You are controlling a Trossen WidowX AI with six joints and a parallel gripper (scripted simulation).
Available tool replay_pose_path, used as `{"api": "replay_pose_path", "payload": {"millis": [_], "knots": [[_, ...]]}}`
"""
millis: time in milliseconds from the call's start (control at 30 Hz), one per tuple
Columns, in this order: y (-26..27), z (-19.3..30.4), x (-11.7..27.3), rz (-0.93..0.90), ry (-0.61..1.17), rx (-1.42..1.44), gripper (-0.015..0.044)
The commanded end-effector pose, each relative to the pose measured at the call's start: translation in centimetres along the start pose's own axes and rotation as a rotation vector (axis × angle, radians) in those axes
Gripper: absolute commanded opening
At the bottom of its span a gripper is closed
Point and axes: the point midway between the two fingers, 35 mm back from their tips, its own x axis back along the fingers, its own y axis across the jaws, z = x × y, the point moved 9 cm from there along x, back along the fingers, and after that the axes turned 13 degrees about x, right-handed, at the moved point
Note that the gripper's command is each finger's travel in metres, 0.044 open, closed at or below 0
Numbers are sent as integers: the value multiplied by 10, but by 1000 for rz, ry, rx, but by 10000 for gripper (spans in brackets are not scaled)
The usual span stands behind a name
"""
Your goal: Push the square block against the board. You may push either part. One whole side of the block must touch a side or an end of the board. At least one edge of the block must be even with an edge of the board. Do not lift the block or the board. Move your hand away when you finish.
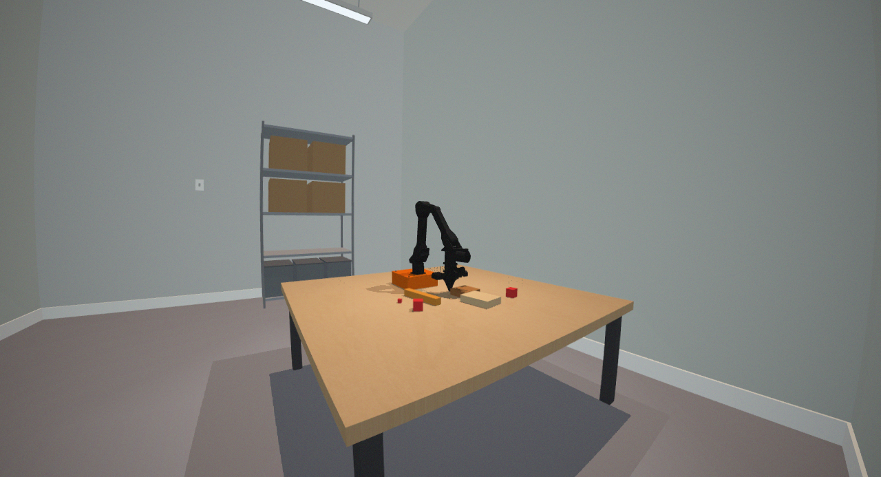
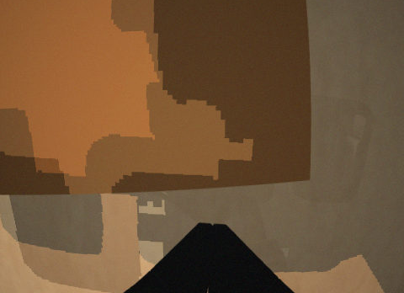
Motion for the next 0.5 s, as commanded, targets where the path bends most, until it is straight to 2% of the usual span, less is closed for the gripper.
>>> {"api": "replay_pose_path", "payload": {"millis": [0, 467], "knots": [[1, 5, 1, 1, -8, -4, 0], [6, 28, -2, 1, -7, -4, 0]]}}
